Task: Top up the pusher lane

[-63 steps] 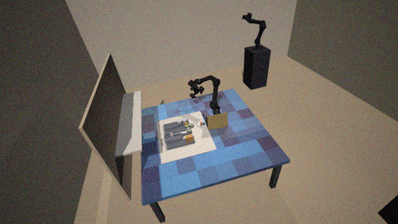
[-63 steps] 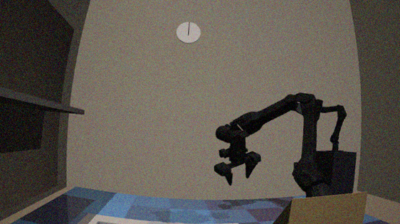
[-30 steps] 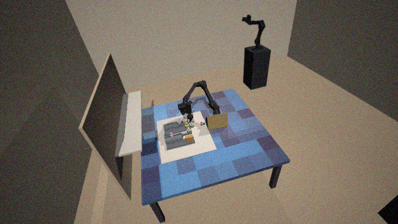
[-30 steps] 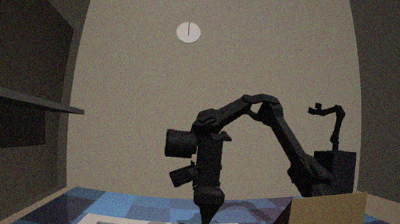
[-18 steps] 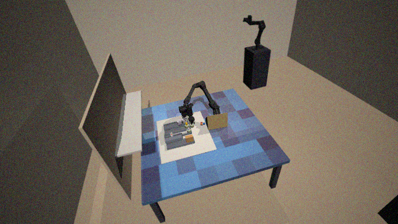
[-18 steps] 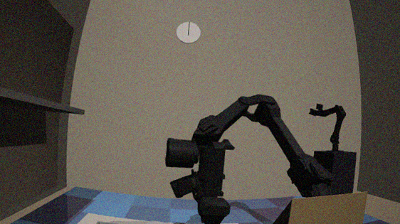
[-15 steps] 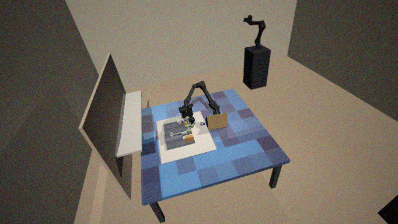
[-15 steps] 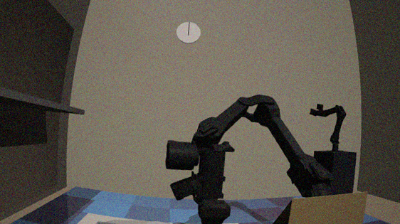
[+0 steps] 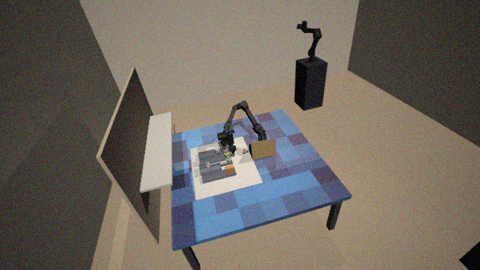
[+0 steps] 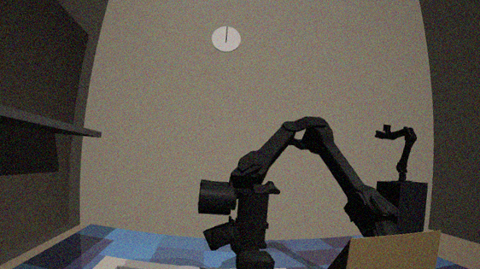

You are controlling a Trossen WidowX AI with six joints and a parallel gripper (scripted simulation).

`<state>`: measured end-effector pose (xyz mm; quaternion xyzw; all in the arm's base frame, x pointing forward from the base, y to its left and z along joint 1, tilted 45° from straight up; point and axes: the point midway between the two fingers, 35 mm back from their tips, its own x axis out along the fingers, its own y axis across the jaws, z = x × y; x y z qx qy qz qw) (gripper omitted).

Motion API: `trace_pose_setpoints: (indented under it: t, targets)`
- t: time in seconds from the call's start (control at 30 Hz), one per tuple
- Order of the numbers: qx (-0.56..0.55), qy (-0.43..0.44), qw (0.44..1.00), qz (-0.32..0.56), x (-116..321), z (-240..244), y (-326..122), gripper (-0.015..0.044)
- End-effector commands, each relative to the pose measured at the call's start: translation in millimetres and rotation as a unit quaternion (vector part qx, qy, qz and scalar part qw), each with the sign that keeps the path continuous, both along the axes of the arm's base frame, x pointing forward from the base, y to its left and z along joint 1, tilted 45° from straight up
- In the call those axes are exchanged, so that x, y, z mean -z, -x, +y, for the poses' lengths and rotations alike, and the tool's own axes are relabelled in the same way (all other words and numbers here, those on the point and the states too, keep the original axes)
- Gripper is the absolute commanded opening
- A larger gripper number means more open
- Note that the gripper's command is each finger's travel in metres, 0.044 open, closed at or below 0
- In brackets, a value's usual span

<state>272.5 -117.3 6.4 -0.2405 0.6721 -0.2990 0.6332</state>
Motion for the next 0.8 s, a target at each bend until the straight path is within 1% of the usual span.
trace_pose_setpoints:
  t: [0.0,0.67,0.77]
  targets:
    - [0.001,0.002,1.0,0.007,6.8,-5.7,3.0,0.044]
    - [0.001,0.003,1.0,0.008,26.1,-25.6,6.2,0.044]
    - [0.001,0.003,1.0,0.008,26.1,-25.6,6.2,0.0361]
